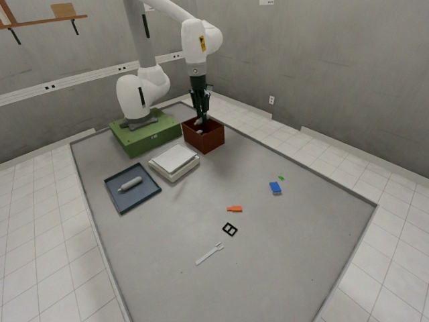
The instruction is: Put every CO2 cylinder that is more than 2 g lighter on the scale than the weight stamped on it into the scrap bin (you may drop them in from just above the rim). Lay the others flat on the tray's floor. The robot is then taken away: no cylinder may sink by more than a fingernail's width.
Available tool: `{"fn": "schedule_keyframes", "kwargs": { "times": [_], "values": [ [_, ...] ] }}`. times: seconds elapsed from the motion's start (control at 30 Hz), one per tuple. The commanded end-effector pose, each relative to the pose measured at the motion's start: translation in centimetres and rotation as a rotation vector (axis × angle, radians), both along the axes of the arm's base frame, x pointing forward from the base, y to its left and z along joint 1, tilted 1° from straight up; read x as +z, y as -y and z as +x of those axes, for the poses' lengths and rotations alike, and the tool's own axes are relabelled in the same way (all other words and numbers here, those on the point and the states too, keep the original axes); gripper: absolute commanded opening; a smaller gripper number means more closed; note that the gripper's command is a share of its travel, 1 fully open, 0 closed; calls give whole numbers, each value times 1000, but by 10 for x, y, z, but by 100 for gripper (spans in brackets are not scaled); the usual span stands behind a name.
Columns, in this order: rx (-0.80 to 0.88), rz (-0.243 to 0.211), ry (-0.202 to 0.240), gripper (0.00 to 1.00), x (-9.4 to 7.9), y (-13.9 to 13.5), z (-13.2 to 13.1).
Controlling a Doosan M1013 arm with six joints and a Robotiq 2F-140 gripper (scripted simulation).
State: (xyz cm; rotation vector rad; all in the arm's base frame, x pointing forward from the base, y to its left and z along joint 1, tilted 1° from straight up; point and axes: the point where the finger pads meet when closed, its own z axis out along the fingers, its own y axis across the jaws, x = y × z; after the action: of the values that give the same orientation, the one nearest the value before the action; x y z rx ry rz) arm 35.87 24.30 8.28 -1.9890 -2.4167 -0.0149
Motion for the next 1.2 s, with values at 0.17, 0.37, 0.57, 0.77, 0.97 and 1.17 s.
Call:
{"fn": "schedule_keyframes", "kwargs": {
  "times": [0.17,0.37,0.57,0.77,0.97,1.17],
  "values": [
    [0,1,1,10,0,0,0],
    [0,1,1,10,0,0,0],
    [0,1,1,39,0,0,0],
    [0,1,1,39,0,0,0],
    [0,1,1,39,0,0,0],
    [0,1,1,39,0,0,0]
  ]
}}
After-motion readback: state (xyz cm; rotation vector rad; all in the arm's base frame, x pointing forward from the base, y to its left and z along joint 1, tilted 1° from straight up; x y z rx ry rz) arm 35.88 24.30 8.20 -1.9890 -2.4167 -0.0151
